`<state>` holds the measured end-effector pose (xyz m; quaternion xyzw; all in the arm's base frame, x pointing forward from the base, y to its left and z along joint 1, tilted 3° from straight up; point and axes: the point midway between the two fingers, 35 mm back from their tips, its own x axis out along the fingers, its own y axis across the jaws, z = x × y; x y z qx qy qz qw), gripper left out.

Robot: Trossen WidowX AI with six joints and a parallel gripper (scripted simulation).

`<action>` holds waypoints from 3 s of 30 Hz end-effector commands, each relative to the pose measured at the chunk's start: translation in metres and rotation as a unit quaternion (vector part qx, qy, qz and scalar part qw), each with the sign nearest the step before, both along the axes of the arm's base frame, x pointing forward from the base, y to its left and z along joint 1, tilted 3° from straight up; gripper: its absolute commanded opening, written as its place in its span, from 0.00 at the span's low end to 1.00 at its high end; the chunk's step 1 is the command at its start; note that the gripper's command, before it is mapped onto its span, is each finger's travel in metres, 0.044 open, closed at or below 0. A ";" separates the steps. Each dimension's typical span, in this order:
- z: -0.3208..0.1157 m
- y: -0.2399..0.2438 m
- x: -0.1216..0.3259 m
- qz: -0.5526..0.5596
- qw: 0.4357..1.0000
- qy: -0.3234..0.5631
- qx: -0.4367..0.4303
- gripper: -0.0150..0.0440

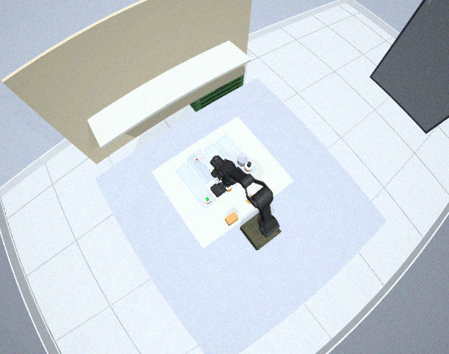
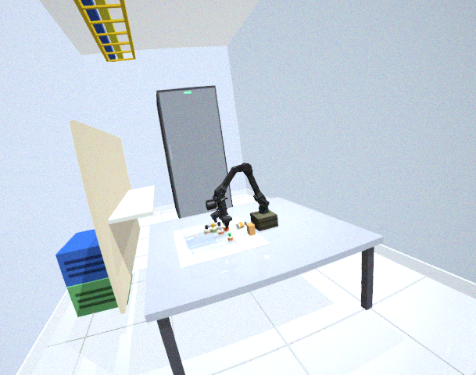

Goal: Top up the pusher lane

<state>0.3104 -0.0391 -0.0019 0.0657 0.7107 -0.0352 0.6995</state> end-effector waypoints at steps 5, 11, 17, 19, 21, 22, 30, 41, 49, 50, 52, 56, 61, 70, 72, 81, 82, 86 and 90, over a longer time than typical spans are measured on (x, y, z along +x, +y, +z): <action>0.003 -0.001 0.013 -0.001 1.000 -0.014 0.000 0.25; 0.003 -0.001 0.016 -0.001 1.000 -0.014 0.000 0.25; 0.004 -0.001 0.018 -0.001 1.000 -0.015 0.000 0.25; 0.004 -0.001 0.019 -0.001 1.000 -0.015 0.000 0.25; 0.004 -0.002 0.020 -0.001 1.000 -0.015 0.000 0.25; 0.005 -0.002 0.021 -0.001 1.000 -0.015 0.000 0.25; 0.006 -0.002 0.024 -0.001 1.000 -0.015 0.000 0.25; 0.007 -0.002 0.026 -0.001 1.000 -0.015 0.000 0.25; 0.007 -0.002 0.026 -0.001 1.000 -0.015 0.000 0.25; 0.007 -0.002 0.026 -0.001 1.000 -0.015 0.000 0.25; 0.007 -0.002 0.026 -0.001 1.000 -0.015 0.000 0.25; 0.006 -0.002 0.026 -0.001 1.000 -0.015 0.000 0.25; 0.006 -0.002 0.026 -0.001 1.000 -0.015 0.000 0.25; 0.006 -0.002 0.026 -0.001 1.000 -0.015 0.000 0.25; 0.006 -0.002 0.026 -0.001 1.000 -0.015 0.000 0.25; 0.006 -0.002 0.027 -0.001 1.000 -0.015 0.000 0.25; 0.006 -0.003 0.027 -0.001 1.000 -0.015 0.000 0.25; 0.006 -0.003 0.027 -0.001 1.000 -0.015 0.000 0.25; 0.006 -0.003 0.028 -0.001 1.000 -0.015 0.000 0.25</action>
